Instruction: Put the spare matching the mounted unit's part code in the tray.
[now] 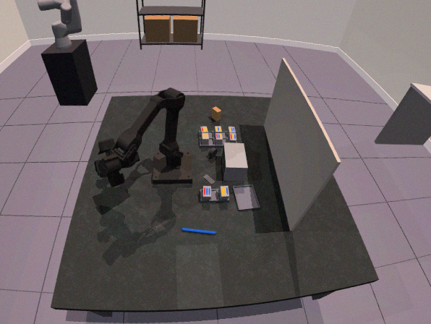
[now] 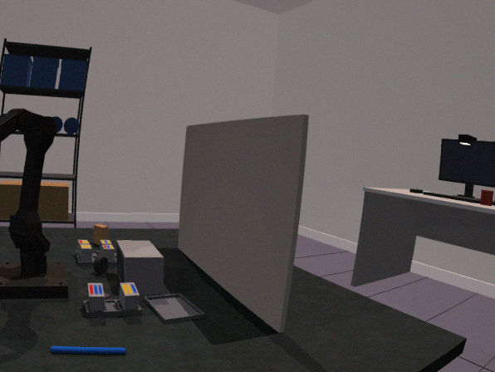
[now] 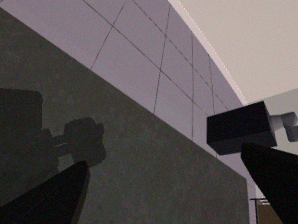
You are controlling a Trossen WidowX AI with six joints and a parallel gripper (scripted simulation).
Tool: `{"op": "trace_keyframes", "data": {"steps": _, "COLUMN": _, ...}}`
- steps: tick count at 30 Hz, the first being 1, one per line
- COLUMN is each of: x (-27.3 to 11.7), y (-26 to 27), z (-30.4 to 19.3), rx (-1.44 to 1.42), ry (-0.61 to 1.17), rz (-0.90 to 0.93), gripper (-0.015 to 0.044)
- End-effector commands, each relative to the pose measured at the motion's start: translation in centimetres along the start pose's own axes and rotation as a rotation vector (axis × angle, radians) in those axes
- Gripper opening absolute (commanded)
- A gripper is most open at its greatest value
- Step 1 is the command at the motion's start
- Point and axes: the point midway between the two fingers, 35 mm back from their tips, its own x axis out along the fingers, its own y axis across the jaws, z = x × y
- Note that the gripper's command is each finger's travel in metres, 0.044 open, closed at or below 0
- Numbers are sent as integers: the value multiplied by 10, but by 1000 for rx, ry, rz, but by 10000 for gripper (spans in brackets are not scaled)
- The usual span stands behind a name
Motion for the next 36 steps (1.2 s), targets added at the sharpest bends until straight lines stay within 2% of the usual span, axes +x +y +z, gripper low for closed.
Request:
{"op": "trace_keyframes", "data": {"steps": 1, "x": -45, "y": 41, "z": 27, "rx": -101, "ry": -111, "rz": 146, "gripper": 440}}
{"op": "trace_keyframes", "data": {"steps": 9, "x": -150, "y": 118, "z": 47, "rx": -320, "ry": -334, "rz": 409, "gripper": 440}}
{"op": "trace_keyframes", "data": {"steps": 17, "x": -262, "y": 168, "z": 16, "rx": -618, "ry": -507, "rz": 654, "gripper": 440}}
{"op": "trace_keyframes", "data": {"steps": 22, "x": -332, "y": 190, "z": -29, "rx": -820, "ry": -592, "rz": 777, "gripper": 440}}
{"op": "trace_keyframes", "data": {"steps": 28, "x": -408, "y": 196, "z": -105, "rx": -1084, "ry": -684, "rz": 904, "gripper": 440}}
{"op": "trace_keyframes", "data": {"steps": 36, "x": -474, "y": 169, "z": -225, "rx": -1445, "ry": -803, "rz": 1011, "gripper": 440}}
